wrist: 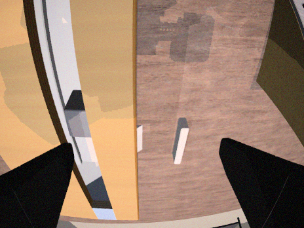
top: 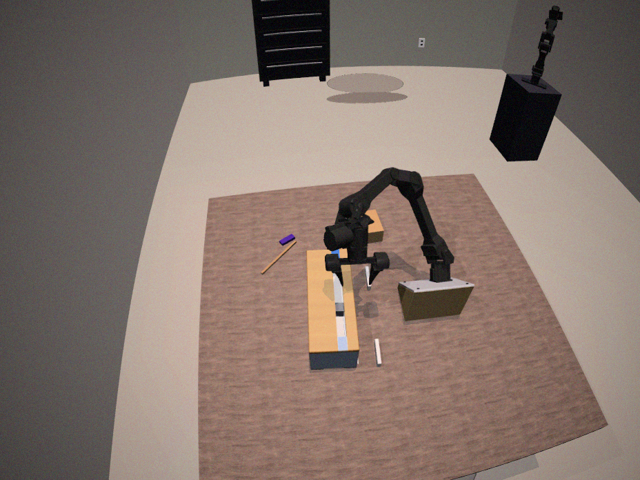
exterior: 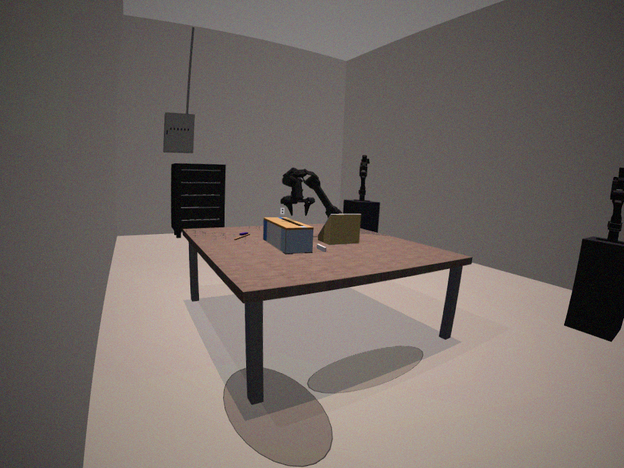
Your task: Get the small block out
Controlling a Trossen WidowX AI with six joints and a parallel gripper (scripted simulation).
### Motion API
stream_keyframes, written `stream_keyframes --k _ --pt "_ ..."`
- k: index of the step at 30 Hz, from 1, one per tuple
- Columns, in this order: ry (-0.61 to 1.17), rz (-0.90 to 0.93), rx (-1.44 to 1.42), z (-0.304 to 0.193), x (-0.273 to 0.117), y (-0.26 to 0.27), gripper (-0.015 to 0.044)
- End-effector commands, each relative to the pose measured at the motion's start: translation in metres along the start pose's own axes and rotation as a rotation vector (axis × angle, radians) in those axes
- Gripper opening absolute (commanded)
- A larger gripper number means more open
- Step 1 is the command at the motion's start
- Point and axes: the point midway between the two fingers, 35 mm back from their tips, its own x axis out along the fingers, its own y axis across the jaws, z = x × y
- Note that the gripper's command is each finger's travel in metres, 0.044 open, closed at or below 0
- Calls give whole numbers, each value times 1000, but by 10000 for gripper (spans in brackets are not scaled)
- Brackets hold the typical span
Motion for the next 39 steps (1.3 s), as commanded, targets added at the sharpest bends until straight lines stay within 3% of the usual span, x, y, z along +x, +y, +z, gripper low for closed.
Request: stream_keyframes --k 1,39 --pt "-2 -13 13 1 4 -2 400" --pt "-3 -12 14 20 63 3 400"
